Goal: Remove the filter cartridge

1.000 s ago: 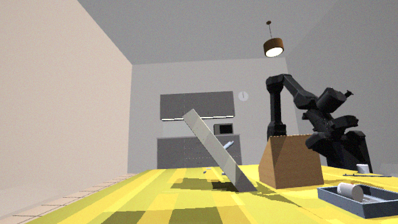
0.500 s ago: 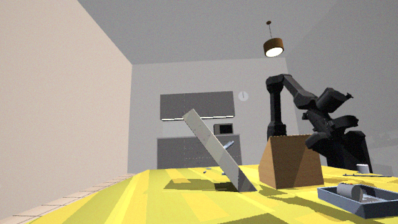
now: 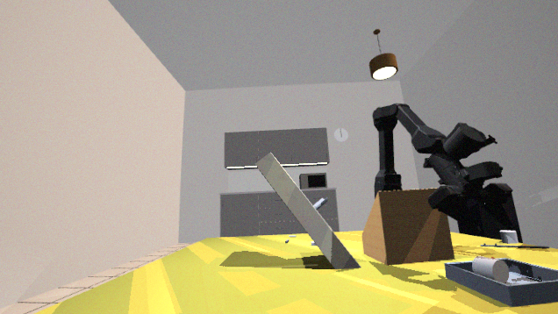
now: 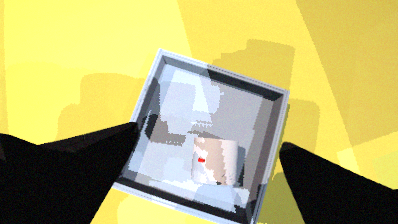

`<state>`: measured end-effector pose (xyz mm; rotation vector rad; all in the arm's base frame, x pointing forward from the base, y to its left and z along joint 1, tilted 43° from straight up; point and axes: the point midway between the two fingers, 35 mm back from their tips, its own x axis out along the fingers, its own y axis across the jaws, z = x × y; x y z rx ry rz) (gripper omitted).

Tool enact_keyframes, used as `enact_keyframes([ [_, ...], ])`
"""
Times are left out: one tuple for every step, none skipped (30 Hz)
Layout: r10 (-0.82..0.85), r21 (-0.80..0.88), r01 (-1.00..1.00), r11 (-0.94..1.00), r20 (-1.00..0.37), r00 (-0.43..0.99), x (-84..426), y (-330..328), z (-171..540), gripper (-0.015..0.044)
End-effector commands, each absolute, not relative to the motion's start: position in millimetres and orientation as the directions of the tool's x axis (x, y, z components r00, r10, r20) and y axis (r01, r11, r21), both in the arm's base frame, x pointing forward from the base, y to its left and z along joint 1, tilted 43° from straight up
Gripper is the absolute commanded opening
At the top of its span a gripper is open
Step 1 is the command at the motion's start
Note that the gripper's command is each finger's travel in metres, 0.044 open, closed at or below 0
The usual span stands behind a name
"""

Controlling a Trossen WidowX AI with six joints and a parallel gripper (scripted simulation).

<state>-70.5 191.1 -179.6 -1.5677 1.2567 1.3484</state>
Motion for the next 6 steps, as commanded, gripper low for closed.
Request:
enact_keyframes([
  [-0.22,0.078,-0.957,-0.278,-0.975,-0.016,-70.5,191.0,-179.9,0.044],
  [-0.22,0.078,-0.957,-0.278,-0.975,-0.016,-70.5,191.0,-179.9,0.044],
  [-0.22,0.078,-0.957,-0.278,-0.975,-0.016,-70.5,191.0,-179.9,0.044],
  [-0.22,0.078,-0.957,-0.278,-0.975,-0.016,-70.5,191.0,-179.9,0.044],
  [-0.22,0.078,-0.957,-0.278,-0.975,-0.016,-70.5,191.0,-179.9,0.044],
  [-0.22,0.078,-0.957,-0.278,-0.975,-0.016,-70.5,191.0,-179.9,0.044],
])
